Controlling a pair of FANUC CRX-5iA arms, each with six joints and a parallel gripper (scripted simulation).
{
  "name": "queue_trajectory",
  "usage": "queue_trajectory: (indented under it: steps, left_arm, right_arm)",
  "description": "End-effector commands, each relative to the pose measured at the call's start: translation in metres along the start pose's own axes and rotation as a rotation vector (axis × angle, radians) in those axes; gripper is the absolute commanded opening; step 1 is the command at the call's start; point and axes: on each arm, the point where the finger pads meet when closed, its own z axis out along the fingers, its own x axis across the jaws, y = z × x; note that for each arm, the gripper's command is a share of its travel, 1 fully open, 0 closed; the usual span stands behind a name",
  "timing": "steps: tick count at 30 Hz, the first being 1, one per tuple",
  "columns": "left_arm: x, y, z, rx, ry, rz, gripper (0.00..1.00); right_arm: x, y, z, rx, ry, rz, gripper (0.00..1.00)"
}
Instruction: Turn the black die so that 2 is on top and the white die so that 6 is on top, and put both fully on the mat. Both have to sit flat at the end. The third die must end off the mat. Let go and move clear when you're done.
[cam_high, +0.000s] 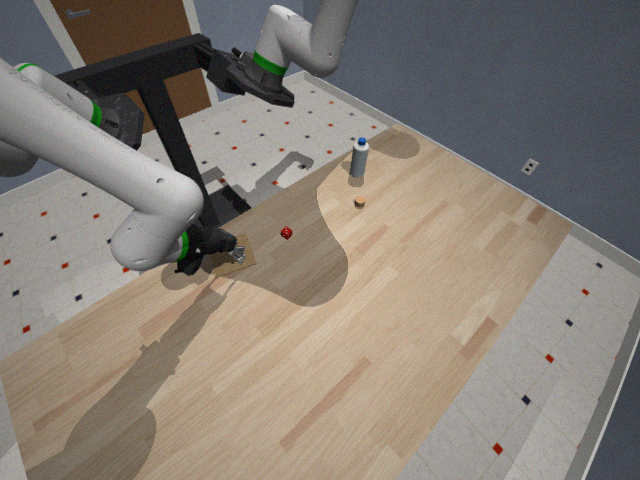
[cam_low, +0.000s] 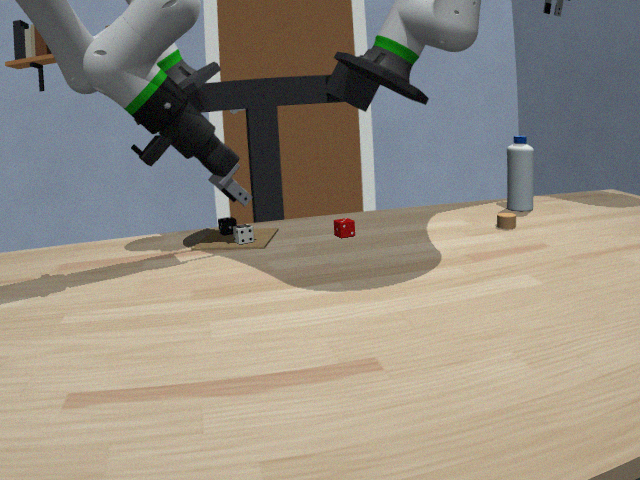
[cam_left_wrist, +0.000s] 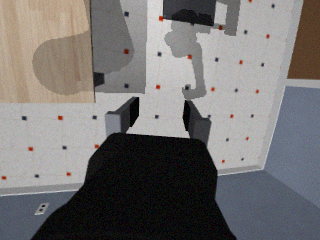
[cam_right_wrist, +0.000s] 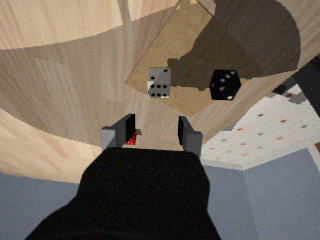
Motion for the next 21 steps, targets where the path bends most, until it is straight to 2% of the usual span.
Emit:
queue_trajectory:
  steps: [1,6,9,21]
  left_arm:
    - [0.0000,0.0002,-0.0009,-0.002,0.000,0.000,1.00]
    - [0.0000,0.0002,-0.0009,-0.002,0.000,0.000,1.00]
    - [0.0000,0.0002,-0.0009,-0.002,0.000,0.000,1.00]
    - [0.0000,0.0002,-0.0009,-0.002,0.000,0.000,1.00]
  right_arm:
    - [0.0000,0.0003,-0.0002,0.033,0.001,0.001,1.00]
    - [-0.0016,0.0031,-0.0006,0.163,-0.004,-0.002,1.00]
    - [-0.0013,0.0032,-0.0006,0.212,-0.003,-0.001,1.00]
    - [-0.0013,0.0034,-0.0006,0.252,-0.003,-0.001,1.00]
